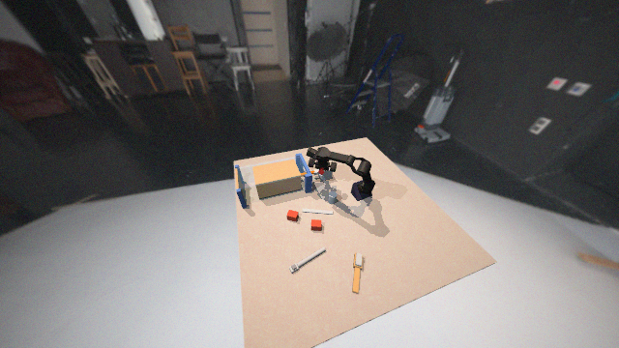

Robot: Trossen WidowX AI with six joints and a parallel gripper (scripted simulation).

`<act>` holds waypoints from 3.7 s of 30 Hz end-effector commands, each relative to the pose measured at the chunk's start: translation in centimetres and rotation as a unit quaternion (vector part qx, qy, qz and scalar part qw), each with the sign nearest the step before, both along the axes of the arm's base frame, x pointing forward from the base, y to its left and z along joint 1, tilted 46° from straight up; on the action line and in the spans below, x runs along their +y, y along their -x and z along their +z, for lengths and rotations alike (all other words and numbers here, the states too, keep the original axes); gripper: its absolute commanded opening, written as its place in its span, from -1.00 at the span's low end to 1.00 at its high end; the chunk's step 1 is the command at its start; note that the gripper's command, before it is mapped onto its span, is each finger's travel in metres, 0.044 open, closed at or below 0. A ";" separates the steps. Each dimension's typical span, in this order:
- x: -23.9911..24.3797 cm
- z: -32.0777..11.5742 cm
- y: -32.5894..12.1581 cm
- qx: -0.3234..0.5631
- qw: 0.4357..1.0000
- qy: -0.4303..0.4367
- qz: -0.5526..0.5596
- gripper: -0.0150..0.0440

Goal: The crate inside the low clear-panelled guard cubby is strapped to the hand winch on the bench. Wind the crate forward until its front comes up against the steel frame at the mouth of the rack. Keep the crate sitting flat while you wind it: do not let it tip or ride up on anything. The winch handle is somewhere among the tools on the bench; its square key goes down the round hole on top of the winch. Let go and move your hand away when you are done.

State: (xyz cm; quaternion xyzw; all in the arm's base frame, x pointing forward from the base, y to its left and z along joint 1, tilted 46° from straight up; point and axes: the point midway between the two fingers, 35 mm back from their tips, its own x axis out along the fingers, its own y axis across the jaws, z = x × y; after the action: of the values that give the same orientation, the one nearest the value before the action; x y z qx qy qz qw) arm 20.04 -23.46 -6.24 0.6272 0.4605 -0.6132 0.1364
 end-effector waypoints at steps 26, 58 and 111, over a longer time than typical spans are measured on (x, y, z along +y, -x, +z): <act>2.2 1.3 4.0 0.014 1.000 -0.016 0.001 -0.49; 2.8 1.4 7.9 0.015 1.000 -0.016 0.001 -0.49; 1.3 -0.8 14.0 0.017 1.000 -0.014 0.001 -0.49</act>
State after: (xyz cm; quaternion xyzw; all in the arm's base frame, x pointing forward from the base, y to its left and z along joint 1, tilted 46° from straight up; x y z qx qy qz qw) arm 6.97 -21.76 -6.26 0.6281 0.4702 -0.6081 0.1209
